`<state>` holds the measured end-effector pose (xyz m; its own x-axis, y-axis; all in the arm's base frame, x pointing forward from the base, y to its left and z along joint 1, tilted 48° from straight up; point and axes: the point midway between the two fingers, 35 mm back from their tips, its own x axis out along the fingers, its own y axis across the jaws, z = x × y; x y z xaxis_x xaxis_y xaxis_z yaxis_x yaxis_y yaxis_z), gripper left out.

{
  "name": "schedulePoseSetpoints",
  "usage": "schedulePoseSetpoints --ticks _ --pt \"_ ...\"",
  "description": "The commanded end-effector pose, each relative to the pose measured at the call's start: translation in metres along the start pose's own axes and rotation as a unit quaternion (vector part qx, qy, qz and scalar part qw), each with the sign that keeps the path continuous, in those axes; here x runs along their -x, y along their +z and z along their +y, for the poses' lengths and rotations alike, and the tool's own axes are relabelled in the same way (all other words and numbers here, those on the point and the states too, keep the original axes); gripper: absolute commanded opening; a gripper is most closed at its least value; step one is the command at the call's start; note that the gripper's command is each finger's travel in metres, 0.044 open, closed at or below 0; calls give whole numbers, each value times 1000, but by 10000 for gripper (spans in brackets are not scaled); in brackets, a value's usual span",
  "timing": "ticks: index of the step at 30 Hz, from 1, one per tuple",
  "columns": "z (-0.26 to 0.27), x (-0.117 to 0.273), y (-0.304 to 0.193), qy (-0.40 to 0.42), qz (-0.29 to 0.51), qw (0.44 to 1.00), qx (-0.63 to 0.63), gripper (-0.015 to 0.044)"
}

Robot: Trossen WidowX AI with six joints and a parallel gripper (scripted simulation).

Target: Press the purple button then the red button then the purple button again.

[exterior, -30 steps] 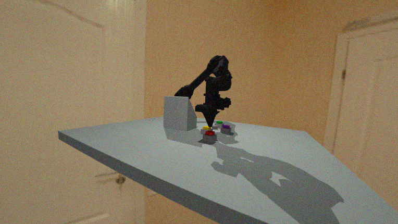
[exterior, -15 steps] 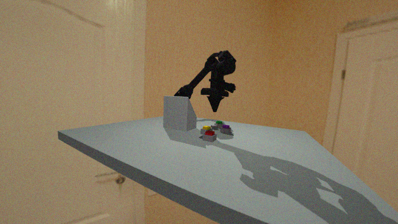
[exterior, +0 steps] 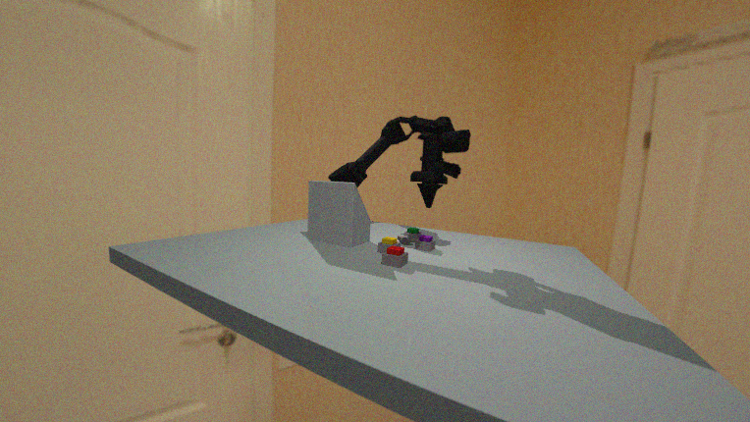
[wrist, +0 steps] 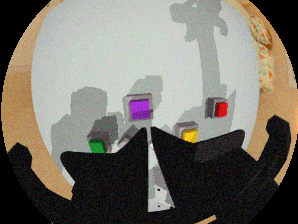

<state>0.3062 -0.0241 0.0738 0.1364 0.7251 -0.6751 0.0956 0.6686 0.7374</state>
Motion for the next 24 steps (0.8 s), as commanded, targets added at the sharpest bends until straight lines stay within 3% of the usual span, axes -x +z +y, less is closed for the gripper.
schedulePoseSetpoints --ticks 1,4,24 --pt "5 -22 -1 3 2 1000 -2 20" --pt "6 -58 -3 5 2 1000 -2 20" --pt "7 -85 -3 5 2 1000 -2 20"
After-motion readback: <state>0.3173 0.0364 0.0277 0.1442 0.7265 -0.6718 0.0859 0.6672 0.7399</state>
